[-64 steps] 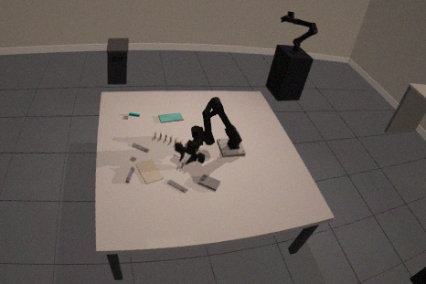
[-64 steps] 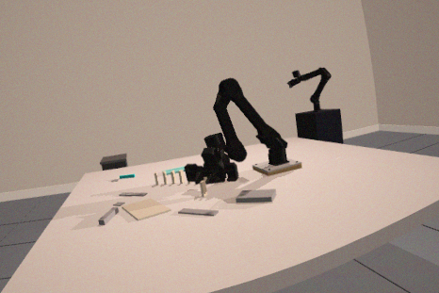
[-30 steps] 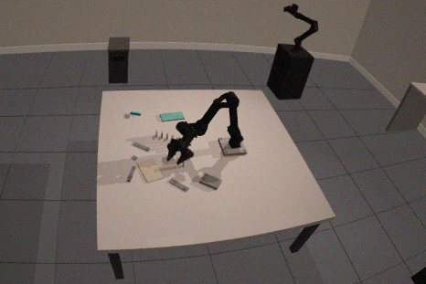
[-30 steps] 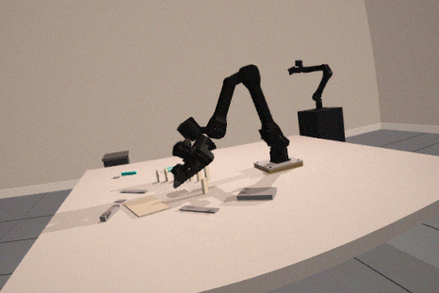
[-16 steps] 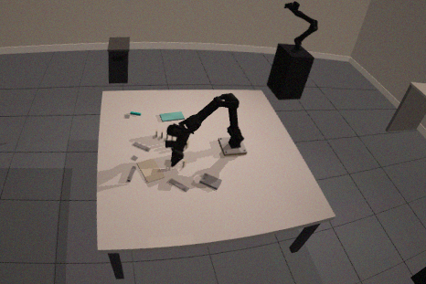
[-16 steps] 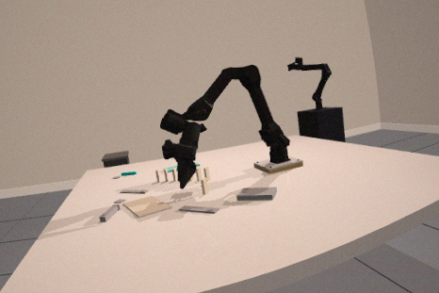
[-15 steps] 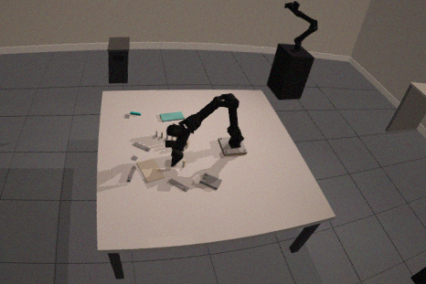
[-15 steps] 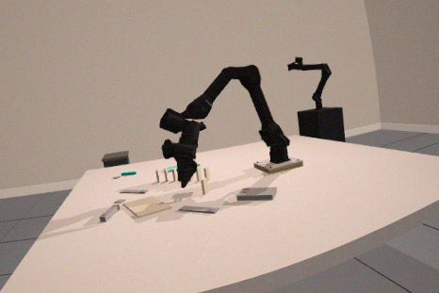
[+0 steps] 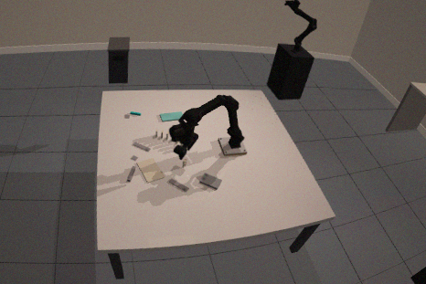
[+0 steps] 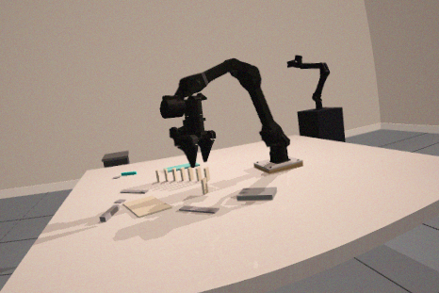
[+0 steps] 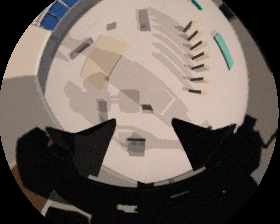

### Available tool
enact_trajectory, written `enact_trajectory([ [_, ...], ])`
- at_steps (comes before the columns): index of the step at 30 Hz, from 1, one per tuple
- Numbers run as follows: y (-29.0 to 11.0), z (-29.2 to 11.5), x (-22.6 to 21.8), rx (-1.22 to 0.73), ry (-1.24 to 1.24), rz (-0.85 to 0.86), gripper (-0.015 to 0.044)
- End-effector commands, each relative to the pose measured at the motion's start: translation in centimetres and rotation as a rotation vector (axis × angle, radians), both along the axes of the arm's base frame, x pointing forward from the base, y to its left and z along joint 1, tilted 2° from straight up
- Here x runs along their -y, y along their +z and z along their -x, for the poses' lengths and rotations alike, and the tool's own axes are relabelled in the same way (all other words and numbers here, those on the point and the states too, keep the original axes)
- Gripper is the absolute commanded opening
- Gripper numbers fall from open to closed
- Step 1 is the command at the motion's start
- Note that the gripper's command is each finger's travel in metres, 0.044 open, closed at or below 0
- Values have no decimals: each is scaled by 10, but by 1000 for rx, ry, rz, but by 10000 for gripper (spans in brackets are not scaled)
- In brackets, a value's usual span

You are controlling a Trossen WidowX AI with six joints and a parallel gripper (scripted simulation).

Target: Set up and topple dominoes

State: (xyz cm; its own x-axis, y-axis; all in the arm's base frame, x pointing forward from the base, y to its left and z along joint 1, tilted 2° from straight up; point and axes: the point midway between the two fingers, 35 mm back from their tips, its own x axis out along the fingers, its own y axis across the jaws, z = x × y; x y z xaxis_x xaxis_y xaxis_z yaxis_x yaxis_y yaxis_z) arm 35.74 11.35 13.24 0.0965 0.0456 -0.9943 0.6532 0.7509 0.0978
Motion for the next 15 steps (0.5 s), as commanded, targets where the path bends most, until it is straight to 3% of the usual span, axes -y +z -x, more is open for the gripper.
enact_trajectory([
  [1,6,7,3,-36,-38,38,440],
  [6,1,7,3,-36,-38,38,440],
  [15,-58,3,3,-36,-38,38,440],
])
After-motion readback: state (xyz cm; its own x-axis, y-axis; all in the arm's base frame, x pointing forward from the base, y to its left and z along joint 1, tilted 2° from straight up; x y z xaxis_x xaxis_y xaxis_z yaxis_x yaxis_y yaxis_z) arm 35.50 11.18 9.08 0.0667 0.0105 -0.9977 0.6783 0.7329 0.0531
